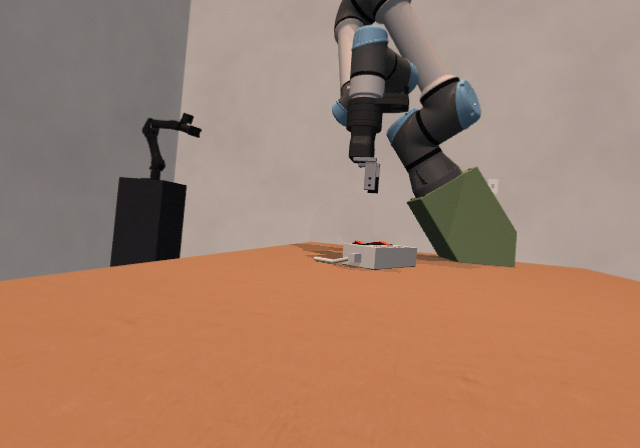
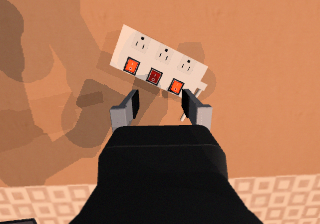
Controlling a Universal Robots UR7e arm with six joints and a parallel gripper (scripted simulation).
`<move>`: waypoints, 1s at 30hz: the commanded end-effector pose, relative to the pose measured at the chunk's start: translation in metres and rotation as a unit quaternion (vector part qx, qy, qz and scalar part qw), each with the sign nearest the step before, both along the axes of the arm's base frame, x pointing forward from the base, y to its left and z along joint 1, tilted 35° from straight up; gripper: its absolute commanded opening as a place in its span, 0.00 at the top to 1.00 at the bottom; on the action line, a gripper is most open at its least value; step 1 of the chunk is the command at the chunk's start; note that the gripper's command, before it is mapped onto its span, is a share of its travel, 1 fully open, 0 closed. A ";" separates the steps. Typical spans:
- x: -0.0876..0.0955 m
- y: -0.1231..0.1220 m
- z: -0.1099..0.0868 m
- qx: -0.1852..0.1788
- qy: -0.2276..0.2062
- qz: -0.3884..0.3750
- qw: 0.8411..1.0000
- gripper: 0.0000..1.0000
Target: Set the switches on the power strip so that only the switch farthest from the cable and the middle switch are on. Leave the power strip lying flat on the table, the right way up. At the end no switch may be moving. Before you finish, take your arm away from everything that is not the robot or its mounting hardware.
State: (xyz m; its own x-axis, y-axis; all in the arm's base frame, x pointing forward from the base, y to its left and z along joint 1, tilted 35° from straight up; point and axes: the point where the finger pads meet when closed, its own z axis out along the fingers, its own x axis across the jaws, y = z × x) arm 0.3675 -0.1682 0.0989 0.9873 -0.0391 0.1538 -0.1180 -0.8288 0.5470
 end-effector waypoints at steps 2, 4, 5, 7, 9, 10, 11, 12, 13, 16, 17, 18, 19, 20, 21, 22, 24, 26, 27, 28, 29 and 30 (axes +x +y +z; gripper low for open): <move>-0.003 0.007 0.011 -0.007 0.007 0.002 1.000 0.00; -0.003 0.007 0.011 -0.007 0.007 0.002 1.000 0.00; -0.003 0.007 0.011 -0.007 0.007 0.002 1.000 0.00; -0.003 0.007 0.011 -0.007 0.007 0.002 1.000 0.00; -0.003 0.007 0.011 -0.007 0.007 0.002 1.000 0.00; -0.003 0.007 0.011 -0.007 0.007 0.002 1.000 0.00; -0.003 0.007 0.011 -0.007 0.007 0.002 1.000 0.00; -0.003 0.007 0.011 -0.007 0.007 0.002 1.000 0.00; -0.003 0.007 0.011 -0.007 0.007 0.002 1.000 0.00; -0.003 0.007 0.011 -0.007 0.007 0.002 1.000 0.00; -0.003 0.007 0.011 -0.007 0.007 0.002 1.000 0.00; -0.003 0.007 0.010 -0.007 0.007 0.002 1.000 0.00; -0.003 0.007 0.010 -0.007 0.007 0.002 1.000 0.00; -0.003 0.007 0.010 -0.006 0.006 0.001 1.000 0.00; -0.003 0.007 0.010 -0.006 0.006 0.001 1.000 0.00; -0.003 0.007 0.010 -0.006 0.006 0.001 1.000 0.00; -0.003 0.007 0.010 -0.006 0.005 -0.001 1.000 0.00; -0.002 0.007 0.010 -0.006 0.003 -0.004 1.000 0.00; -0.002 0.007 0.010 -0.006 0.001 -0.006 1.000 0.00; -0.002 0.007 0.009 -0.005 -0.001 -0.009 1.000 0.00; -0.002 0.007 0.009 -0.005 -0.003 -0.013 1.000 0.00; -0.002 0.007 0.008 -0.004 -0.006 -0.017 1.000 0.00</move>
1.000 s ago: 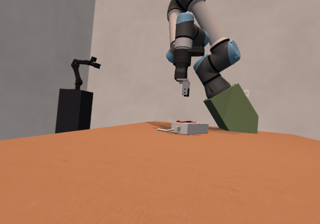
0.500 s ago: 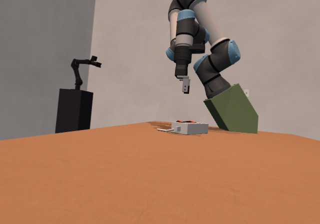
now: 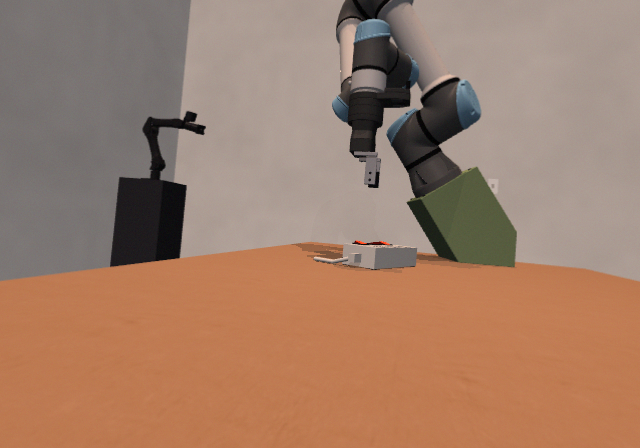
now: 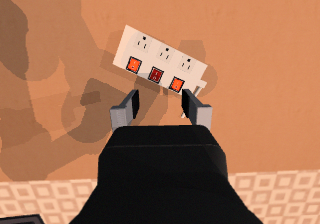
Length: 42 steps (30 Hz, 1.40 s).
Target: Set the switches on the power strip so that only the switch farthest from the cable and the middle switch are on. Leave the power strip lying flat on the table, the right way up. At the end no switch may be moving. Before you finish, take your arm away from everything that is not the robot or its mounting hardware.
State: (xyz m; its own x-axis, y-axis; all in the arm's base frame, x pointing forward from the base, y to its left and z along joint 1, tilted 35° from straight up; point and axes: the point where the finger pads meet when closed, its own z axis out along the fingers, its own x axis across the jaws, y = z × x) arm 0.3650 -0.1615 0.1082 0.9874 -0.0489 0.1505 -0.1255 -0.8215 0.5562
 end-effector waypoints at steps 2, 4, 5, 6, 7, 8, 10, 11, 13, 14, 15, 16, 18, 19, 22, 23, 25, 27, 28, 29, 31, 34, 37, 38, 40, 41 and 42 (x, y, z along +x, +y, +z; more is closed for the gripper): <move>0.002 0.000 -0.002 0.002 -0.015 -0.021 1.000 0.00; 0.002 0.000 -0.003 0.004 -0.023 -0.033 0.999 0.00; 0.003 0.000 -0.004 0.005 -0.028 -0.040 0.999 0.00; 0.003 0.000 -0.005 0.006 -0.034 -0.048 0.998 0.00; 0.004 0.000 -0.006 0.007 -0.040 -0.057 0.998 0.00; 0.004 -0.001 -0.007 0.008 -0.046 -0.066 0.997 0.00; 0.004 -0.001 -0.007 0.008 -0.046 -0.066 0.997 0.00; 0.005 -0.001 -0.008 0.009 -0.053 -0.076 0.996 0.00; 0.006 -0.001 -0.010 0.011 -0.068 -0.097 0.993 0.00; 0.007 -0.001 -0.011 0.013 -0.076 -0.109 0.991 0.00; 0.007 -0.001 -0.012 0.014 -0.084 -0.121 0.989 0.00; 0.008 -0.002 -0.014 0.016 -0.093 -0.134 0.987 0.00; 0.009 -0.002 -0.016 0.019 -0.112 -0.161 0.980 0.00; 0.010 -0.002 -0.018 0.021 -0.121 -0.175 0.977 0.00; 0.012 -0.003 -0.022 0.026 -0.153 -0.220 0.963 0.00; 0.012 -0.004 -0.023 0.028 -0.163 -0.236 0.957 0.00; 0.014 -0.005 -0.026 0.032 -0.186 -0.268 0.945 0.00; 0.014 -0.005 -0.026 0.032 -0.186 -0.268 0.945 0.00; 0.014 -0.005 -0.027 0.034 -0.197 -0.285 0.938 0.00; 0.015 -0.006 -0.029 0.036 -0.208 -0.301 0.930 0.00; 0.015 -0.007 -0.032 0.039 -0.231 -0.334 0.913 0.00; 0.016 -0.009 -0.036 0.045 -0.265 -0.384 0.883 0.00; 0.017 -0.011 -0.040 0.051 -0.298 -0.431 0.850 0.00; 0.017 -0.011 -0.041 0.052 -0.309 -0.447 0.838 0.00; 0.016 -0.013 -0.044 0.056 -0.329 -0.476 0.813 0.00; 0.016 -0.013 -0.045 0.057 -0.339 -0.491 0.801 0.00; 0.016 -0.014 -0.046 0.059 -0.348 -0.504 0.788 0.00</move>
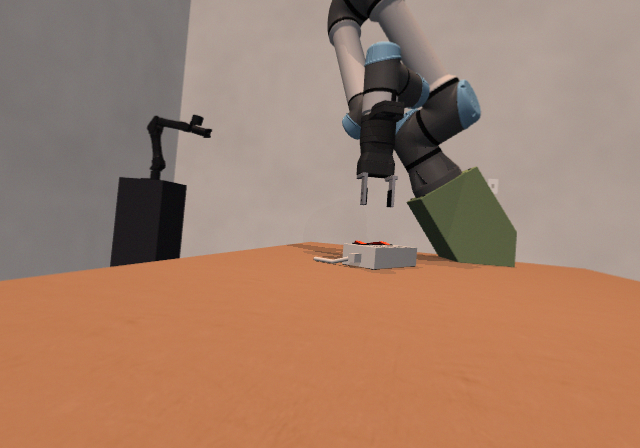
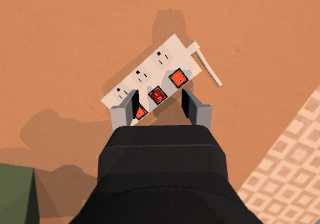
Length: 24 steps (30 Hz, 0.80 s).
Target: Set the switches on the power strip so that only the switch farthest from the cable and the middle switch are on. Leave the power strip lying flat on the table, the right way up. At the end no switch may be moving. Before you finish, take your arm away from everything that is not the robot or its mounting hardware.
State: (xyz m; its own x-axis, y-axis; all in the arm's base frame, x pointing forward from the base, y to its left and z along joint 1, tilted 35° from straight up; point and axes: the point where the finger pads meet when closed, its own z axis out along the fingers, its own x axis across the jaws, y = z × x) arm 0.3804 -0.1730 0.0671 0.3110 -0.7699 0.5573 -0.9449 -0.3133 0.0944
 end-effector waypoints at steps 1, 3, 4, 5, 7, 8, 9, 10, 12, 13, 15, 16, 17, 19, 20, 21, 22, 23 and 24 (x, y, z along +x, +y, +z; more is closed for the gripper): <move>0.000 -0.003 -0.005 0.003 -0.052 -0.085 0.995 0.00; 0.000 -0.003 -0.006 0.005 -0.064 -0.102 0.993 0.00; 0.000 -0.004 -0.008 0.007 -0.075 -0.118 0.990 0.00; -0.001 -0.004 -0.009 0.009 -0.086 -0.135 0.987 0.00; -0.002 -0.006 -0.011 0.013 -0.108 -0.166 0.980 0.00; -0.002 -0.006 -0.012 0.015 -0.118 -0.181 0.976 0.00; -0.003 -0.007 -0.013 0.017 -0.127 -0.195 0.972 0.00; -0.003 -0.007 -0.014 0.018 -0.137 -0.209 0.968 0.00; -0.004 -0.008 -0.015 0.021 -0.154 -0.234 0.960 0.00; -0.005 -0.009 -0.016 0.023 -0.162 -0.246 0.955 0.00; -0.006 -0.009 -0.018 0.026 -0.177 -0.268 0.947 0.00; -0.007 -0.010 -0.018 0.027 -0.184 -0.278 0.942 0.00; -0.007 -0.010 -0.019 0.028 -0.190 -0.287 0.938 0.00; -0.007 -0.010 -0.019 0.028 -0.190 -0.287 0.938 0.00; -0.008 -0.010 -0.020 0.029 -0.196 -0.296 0.934 0.00; -0.008 -0.011 -0.020 0.030 -0.201 -0.304 0.931 0.00; -0.009 -0.011 -0.021 0.031 -0.206 -0.311 0.927 0.00; -0.009 -0.011 -0.021 0.032 -0.211 -0.318 0.924 0.00; -0.009 -0.011 -0.022 0.032 -0.215 -0.324 0.921 0.00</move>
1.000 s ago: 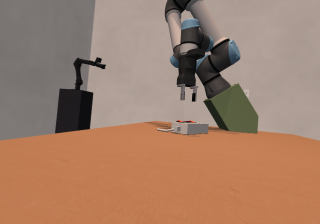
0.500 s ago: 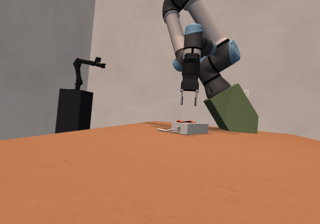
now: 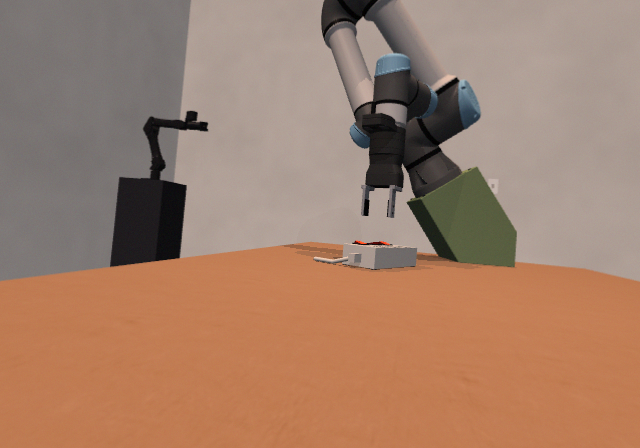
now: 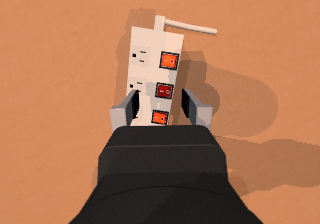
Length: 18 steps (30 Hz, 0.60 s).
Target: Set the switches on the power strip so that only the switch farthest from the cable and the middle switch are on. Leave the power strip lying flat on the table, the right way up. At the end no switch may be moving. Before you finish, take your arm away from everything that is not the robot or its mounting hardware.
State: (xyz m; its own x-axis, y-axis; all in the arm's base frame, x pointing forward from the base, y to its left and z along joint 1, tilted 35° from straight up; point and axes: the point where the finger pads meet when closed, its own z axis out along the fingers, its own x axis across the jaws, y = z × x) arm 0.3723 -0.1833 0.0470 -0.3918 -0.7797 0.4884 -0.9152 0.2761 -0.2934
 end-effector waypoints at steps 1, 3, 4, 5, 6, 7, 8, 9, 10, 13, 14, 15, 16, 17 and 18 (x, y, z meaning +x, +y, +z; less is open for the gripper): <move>-0.002 -0.001 -0.002 0.002 -0.026 -0.040 0.999 0.00; -0.002 -0.001 -0.003 0.003 -0.032 -0.050 0.998 0.00; -0.003 -0.001 -0.003 0.004 -0.035 -0.054 0.998 0.00; -0.003 -0.002 -0.003 0.004 -0.037 -0.057 0.998 0.00; -0.003 -0.002 -0.003 0.004 -0.039 -0.060 0.997 0.00; -0.003 -0.002 -0.004 0.005 -0.041 -0.062 0.997 0.00; -0.003 -0.002 -0.004 0.005 -0.042 -0.064 0.997 0.00; -0.003 -0.002 -0.004 0.005 -0.043 -0.066 0.997 0.00; -0.003 -0.002 -0.004 0.005 -0.044 -0.067 0.997 0.00; -0.003 -0.002 -0.004 0.005 -0.045 -0.068 0.997 0.00; -0.004 -0.002 -0.004 0.005 -0.045 -0.068 0.997 0.00; -0.004 -0.002 -0.004 0.005 -0.045 -0.068 0.997 0.00; -0.004 -0.002 -0.004 0.005 -0.045 -0.068 0.997 0.00; -0.004 -0.002 -0.004 0.005 -0.045 -0.068 0.997 0.00; -0.004 -0.002 -0.004 0.005 -0.045 -0.068 0.997 1.00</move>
